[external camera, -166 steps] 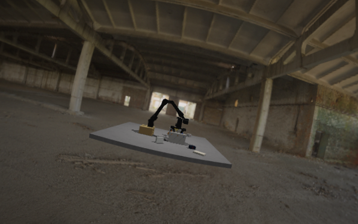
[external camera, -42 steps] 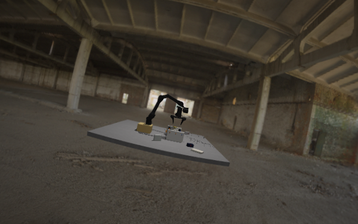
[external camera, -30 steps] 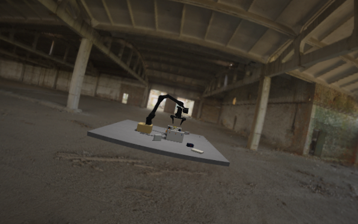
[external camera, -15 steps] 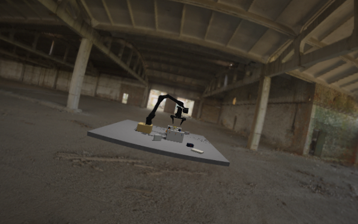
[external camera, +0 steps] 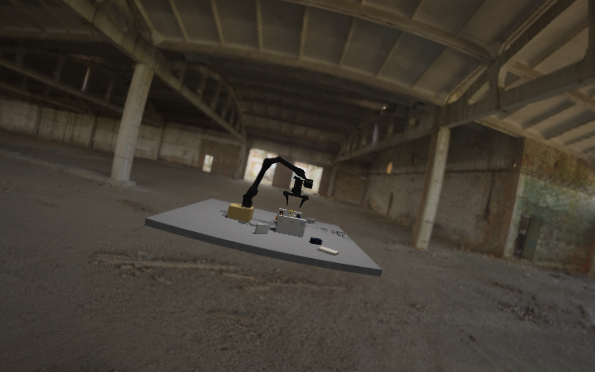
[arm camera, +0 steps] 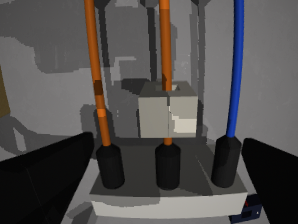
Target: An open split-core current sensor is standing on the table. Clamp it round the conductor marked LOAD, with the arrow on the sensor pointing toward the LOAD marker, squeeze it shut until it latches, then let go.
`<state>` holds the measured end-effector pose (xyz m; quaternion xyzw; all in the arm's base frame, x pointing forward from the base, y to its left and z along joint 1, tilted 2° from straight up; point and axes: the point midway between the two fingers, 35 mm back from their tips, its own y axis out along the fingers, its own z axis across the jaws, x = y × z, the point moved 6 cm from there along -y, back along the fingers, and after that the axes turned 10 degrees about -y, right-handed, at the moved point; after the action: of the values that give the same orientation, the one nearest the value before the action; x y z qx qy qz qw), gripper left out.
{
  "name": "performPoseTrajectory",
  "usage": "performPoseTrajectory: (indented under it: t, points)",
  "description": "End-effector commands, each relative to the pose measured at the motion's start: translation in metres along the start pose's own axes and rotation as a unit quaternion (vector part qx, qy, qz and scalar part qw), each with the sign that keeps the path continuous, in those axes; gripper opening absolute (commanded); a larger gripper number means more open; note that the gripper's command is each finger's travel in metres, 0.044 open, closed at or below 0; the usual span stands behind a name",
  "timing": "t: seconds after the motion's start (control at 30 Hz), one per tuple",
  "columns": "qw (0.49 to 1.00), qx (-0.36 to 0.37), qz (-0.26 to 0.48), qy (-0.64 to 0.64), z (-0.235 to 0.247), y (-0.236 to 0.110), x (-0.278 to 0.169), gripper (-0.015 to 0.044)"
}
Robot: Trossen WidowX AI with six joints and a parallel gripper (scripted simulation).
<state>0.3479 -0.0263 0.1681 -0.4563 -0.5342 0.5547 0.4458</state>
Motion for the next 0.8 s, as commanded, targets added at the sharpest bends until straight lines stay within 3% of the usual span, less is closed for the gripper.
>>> performPoseTrajectory:
  t: [0.0,0.2,0.43,0.77]
  points:
    - [0.995,0.008,0.033,0.091,0.004,0.004,0.021,0.044]
    - [0.947,-0.018,0.111,0.302,0.016,0.01,0.058,0.044]
    - [0.83,-0.114,0.168,0.52,0.036,0.016,0.097,0.044]
    - [0.708,-0.226,0.166,0.648,0.057,0.02,0.125,0.044]
